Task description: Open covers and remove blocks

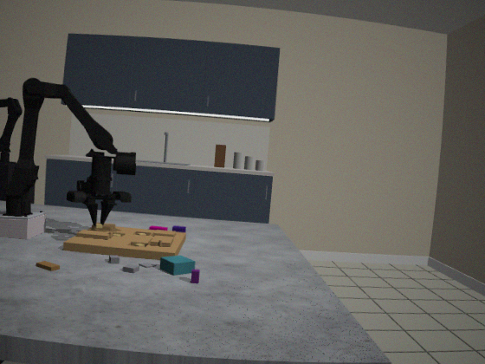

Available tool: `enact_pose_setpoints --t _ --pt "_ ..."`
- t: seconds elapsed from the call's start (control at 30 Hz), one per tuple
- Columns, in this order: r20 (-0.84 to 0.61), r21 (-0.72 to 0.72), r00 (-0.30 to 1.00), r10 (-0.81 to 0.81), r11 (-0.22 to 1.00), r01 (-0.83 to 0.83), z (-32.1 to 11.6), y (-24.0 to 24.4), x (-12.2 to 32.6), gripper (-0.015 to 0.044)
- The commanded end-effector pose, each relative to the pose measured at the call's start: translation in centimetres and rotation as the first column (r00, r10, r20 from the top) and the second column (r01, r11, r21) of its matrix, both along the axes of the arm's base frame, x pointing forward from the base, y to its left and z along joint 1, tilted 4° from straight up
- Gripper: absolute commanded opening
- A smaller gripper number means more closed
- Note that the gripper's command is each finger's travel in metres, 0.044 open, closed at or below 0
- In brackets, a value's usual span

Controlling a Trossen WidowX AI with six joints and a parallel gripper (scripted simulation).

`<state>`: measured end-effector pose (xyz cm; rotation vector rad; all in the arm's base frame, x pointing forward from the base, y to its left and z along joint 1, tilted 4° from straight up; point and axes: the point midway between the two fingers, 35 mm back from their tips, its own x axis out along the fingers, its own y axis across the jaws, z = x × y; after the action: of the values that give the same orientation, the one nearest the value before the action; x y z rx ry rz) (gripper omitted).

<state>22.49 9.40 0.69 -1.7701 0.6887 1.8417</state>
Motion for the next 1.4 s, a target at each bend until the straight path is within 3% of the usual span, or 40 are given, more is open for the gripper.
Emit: enact_pose_setpoints --t 0.0,1.03,1.37 --pt "-0.002 0.003 1.000 0.003 1.000 -0.003 0.5 0.0 0.0 0.0080" --pt "-0.003 0.004 1.000 0.002 1.000 -0.002 6.7 -0.1 0.2 0.0080" --pt "-0.001 0.006 1.000 0.002 1.000 -0.002 7.2 2.8 1.5 0.0080"
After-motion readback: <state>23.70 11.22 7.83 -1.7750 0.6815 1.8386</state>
